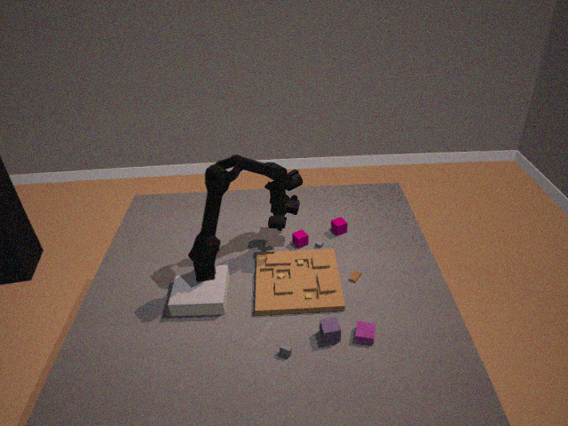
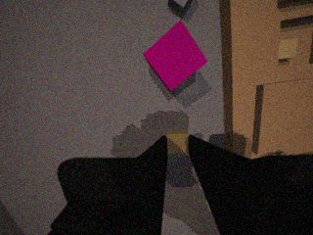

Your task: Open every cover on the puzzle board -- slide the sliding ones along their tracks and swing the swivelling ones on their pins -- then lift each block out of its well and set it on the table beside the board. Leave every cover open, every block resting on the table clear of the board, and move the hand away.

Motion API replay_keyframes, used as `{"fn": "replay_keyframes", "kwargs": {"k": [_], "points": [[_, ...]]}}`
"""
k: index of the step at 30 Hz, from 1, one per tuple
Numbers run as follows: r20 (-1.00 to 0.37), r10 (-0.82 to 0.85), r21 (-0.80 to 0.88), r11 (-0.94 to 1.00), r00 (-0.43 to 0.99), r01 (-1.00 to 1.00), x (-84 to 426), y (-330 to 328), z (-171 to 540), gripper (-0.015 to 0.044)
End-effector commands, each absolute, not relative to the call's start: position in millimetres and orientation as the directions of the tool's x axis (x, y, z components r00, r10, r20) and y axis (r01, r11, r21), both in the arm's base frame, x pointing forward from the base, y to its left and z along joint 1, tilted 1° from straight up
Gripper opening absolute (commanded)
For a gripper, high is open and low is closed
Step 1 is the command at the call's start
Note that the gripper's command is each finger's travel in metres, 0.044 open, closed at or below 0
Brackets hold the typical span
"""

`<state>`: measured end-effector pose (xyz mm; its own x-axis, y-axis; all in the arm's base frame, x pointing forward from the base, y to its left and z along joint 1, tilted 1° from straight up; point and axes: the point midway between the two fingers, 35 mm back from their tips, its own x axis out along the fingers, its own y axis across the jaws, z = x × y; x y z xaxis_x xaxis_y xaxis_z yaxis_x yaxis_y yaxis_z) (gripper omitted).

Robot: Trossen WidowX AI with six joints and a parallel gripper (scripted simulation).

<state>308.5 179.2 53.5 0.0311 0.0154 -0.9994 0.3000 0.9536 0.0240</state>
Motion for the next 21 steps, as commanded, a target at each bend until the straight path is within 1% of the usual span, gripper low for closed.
{"fn": "replay_keyframes", "kwargs": {"k": [1, 21], "points": [[-1.0, 0.01, 0.015, 0.953, 0.017, 0.304, 306, 178, 44, 0.008], [-1.0, 0.01, 0.015, 0.953, 0.017, 0.304, 305, 178, 11, 0.008]]}}
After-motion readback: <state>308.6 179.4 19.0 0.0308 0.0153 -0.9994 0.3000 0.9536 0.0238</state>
